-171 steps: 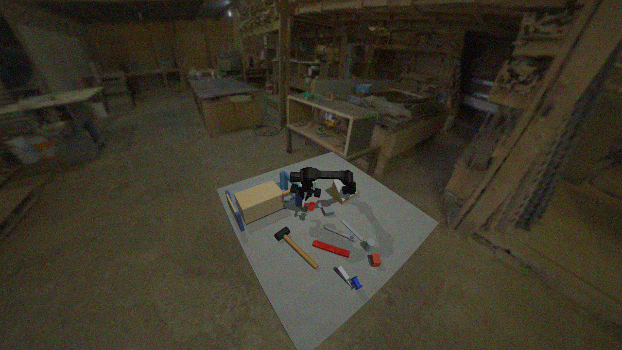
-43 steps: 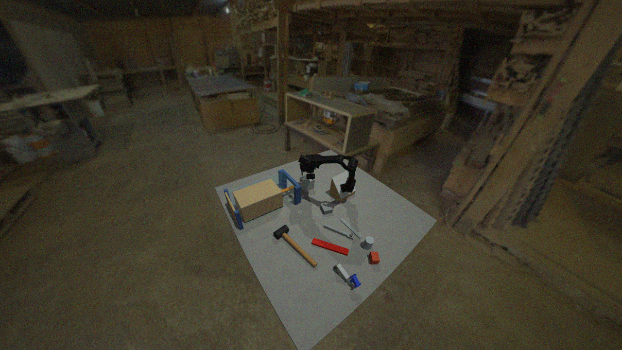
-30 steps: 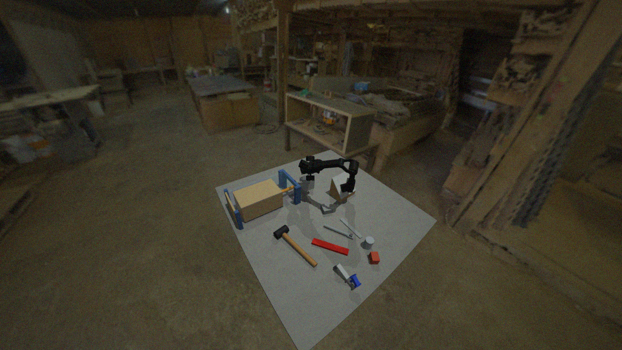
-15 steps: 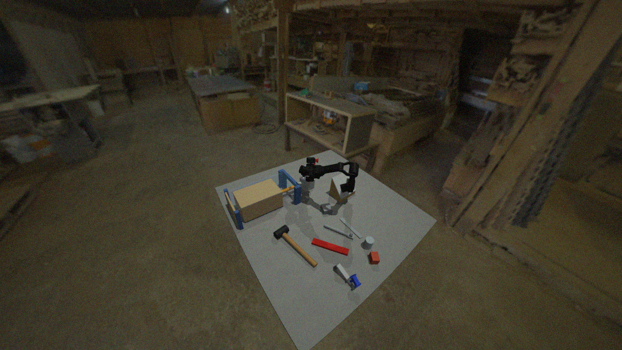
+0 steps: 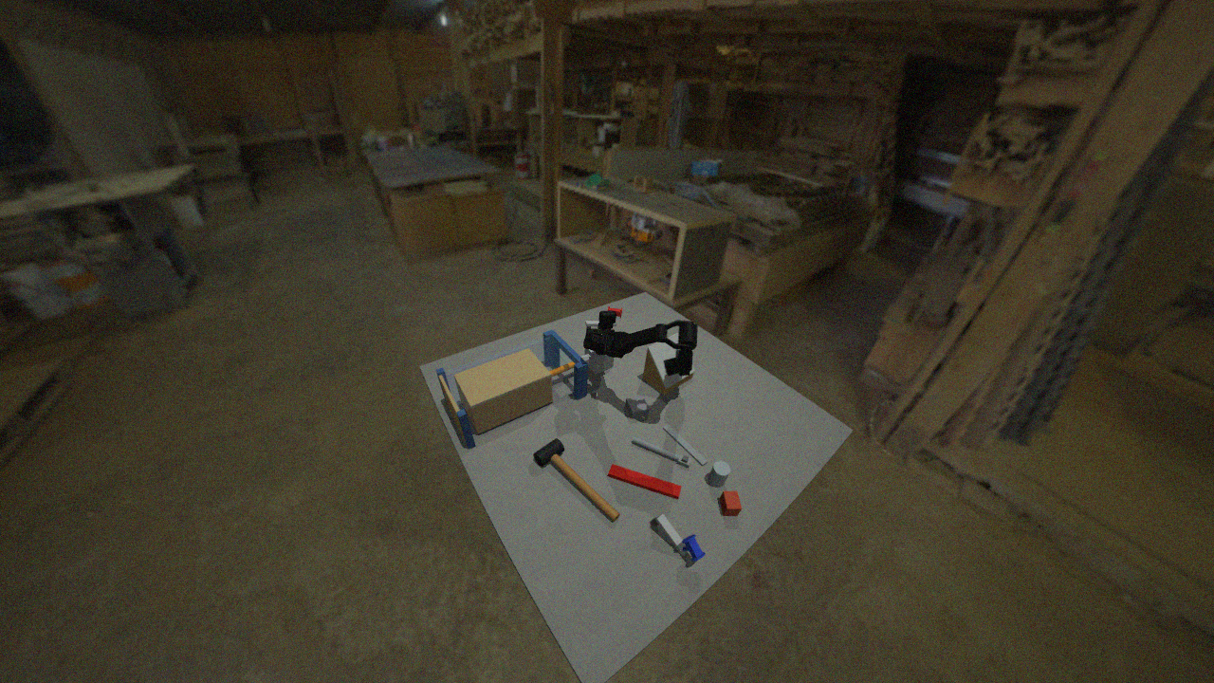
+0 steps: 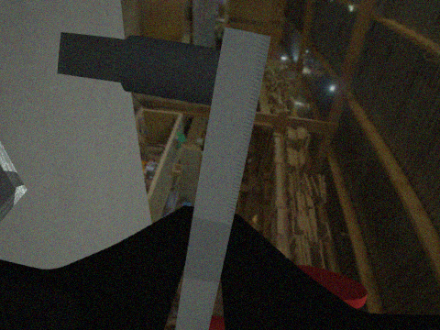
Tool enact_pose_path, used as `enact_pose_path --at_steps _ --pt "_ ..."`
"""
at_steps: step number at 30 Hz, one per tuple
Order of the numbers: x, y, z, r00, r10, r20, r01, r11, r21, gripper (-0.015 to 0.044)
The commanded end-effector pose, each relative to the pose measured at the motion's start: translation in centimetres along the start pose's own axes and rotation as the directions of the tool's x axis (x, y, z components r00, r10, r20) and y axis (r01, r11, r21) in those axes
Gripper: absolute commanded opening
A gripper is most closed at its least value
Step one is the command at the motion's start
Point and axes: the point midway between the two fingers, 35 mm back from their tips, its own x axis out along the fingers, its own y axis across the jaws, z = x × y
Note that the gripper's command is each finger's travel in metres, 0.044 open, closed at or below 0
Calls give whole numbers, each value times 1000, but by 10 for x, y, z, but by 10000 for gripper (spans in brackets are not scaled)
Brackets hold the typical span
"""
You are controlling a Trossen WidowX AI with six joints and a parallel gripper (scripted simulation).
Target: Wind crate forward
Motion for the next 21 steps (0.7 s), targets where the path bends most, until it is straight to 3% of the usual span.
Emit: enact_pose_path --at_steps 1,12,21 --pt "1 0 -1 1000 -30 -5 31 1000 1 0" --pt "-1 3 -3 1000 -17 -2 17 1000 -4 0" --pt "-16 17 -38 1000 -15 -3 15 1000 -6 0"
